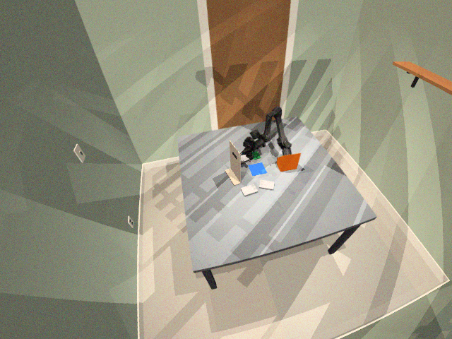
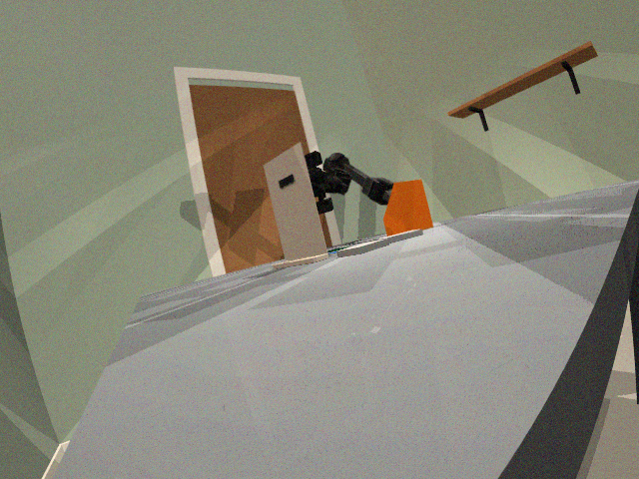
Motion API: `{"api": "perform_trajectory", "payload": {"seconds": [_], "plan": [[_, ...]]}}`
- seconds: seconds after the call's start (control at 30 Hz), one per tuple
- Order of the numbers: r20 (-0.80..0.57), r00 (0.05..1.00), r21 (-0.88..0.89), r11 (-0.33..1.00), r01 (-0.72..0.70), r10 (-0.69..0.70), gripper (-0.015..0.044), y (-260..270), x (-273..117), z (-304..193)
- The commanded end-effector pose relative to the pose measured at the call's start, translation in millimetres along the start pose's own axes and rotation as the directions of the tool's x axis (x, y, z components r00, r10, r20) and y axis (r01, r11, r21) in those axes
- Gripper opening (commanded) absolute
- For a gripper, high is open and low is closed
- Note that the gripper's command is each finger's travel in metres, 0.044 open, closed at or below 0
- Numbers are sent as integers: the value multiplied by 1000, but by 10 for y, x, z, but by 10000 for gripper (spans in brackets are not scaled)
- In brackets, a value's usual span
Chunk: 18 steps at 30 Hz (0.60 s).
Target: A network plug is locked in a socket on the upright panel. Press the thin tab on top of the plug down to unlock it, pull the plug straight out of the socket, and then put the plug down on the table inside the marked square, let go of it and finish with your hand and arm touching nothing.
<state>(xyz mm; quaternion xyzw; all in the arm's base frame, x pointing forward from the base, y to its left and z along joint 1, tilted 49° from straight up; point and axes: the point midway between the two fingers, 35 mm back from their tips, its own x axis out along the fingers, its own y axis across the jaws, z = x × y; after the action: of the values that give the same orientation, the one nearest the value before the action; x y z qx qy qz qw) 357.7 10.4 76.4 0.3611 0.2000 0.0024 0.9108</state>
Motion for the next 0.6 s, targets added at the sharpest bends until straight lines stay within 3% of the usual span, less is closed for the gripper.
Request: {"api": "perform_trajectory", "payload": {"seconds": [0.0,0.57], "plan": [[3,1000,4,1000,2,-2,0,-2,-35,-7],[3,1000,4,1000,3,-3,0,-2,-114,-34]]}}
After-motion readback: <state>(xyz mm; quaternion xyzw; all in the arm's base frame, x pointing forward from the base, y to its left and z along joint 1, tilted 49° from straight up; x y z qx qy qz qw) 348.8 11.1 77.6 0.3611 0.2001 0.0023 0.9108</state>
